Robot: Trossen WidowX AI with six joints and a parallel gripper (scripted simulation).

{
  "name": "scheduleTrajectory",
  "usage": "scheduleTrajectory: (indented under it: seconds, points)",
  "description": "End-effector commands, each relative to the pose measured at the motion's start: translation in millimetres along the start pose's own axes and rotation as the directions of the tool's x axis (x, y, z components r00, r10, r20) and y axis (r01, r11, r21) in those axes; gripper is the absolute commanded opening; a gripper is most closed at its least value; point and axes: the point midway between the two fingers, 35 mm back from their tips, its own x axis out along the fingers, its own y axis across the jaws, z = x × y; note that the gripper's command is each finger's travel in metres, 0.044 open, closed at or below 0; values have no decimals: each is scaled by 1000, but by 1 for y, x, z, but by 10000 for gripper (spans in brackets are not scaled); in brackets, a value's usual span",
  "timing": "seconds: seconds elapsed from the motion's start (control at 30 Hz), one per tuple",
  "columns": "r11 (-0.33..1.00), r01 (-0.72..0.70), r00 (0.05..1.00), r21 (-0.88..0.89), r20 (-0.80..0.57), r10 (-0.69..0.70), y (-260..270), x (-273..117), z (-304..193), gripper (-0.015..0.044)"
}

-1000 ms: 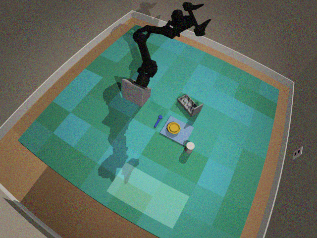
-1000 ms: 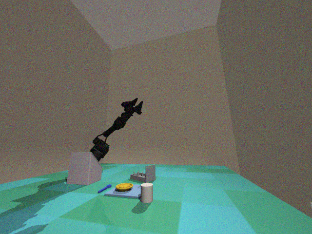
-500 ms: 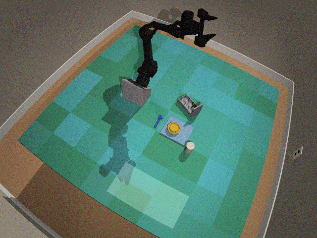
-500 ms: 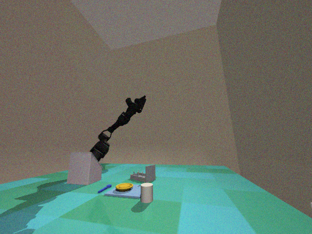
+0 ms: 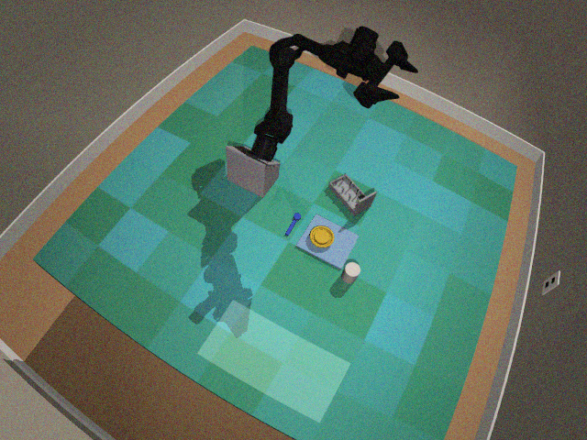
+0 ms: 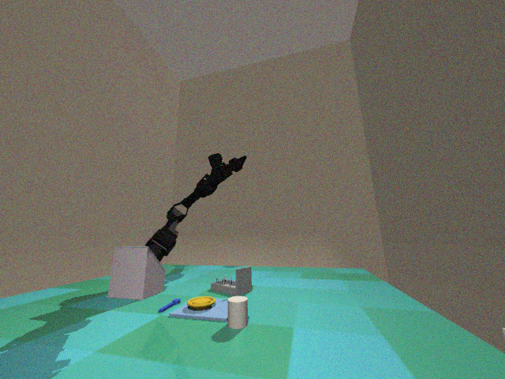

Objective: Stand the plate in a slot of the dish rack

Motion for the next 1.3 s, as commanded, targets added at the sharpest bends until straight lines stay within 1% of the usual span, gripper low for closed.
scheduleTrajectory:
  seconds: [0.0,0.33,0.63,0.93,1.27]
  points:
    - [990,88,994,-108,-49,-94,-20,15,-6,400]
    - [908,236,938,-347,-162,-305,-72,38,-22,400]
    - [790,281,834,-545,-268,-482,-120,49,-38,400]
    - [672,231,682,-704,-375,-628,-167,51,-54,400]
    - [589,81,463,-804,-493,-736,-216,42,-72,400]
